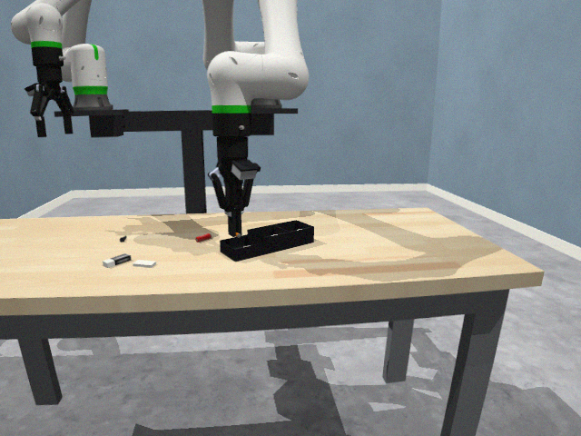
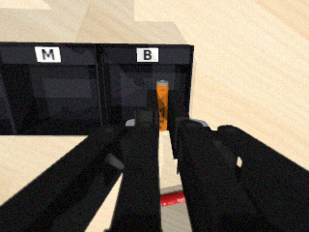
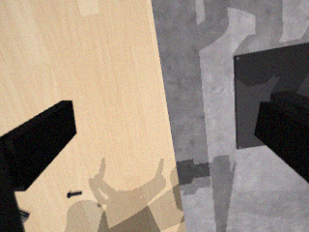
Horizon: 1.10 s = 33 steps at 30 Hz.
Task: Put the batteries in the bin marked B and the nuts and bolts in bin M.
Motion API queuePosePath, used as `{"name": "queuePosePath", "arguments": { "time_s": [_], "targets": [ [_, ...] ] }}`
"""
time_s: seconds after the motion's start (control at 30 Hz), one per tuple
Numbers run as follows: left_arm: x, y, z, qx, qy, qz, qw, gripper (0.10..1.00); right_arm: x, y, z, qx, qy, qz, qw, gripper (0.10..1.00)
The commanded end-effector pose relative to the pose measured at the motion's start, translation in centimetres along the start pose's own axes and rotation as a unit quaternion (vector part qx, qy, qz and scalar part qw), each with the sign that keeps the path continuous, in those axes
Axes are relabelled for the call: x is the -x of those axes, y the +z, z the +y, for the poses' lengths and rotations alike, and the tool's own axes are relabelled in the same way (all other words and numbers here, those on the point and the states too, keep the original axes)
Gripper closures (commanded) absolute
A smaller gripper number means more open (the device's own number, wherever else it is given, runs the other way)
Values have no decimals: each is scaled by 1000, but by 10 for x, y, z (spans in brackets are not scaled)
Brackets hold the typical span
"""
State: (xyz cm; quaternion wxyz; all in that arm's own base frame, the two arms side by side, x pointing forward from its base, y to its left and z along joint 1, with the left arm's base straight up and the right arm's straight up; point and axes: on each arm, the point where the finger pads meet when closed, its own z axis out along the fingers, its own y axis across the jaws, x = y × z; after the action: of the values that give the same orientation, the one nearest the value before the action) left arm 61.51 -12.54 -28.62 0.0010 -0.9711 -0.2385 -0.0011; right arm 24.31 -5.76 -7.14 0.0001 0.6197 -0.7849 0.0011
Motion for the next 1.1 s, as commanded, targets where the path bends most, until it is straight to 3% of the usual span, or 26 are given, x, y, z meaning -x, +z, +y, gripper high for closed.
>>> {"name": "queuePosePath", "arguments": {
  "time_s": [0.0,0.53,0.97,1.0,1.07],
  "targets": [
    [-1,6,1,1,0,1,1000,974,0,0,0,0,0,0,1000,98],
    [-1,33,1,1,0,1,1000,974,0,0,0,0,0,0,1000,98],
    [-1,33,1,1,0,1,1000,974,0,0,0,0,0,0,1000,98],
    [-1,33,1,1,0,1,1000,913,0,0,0,0,0,0,1000,98],
    [-1,33,1,1,0,1,1000,913,0,0,0,0,0,0,1000,98]
  ]
}}
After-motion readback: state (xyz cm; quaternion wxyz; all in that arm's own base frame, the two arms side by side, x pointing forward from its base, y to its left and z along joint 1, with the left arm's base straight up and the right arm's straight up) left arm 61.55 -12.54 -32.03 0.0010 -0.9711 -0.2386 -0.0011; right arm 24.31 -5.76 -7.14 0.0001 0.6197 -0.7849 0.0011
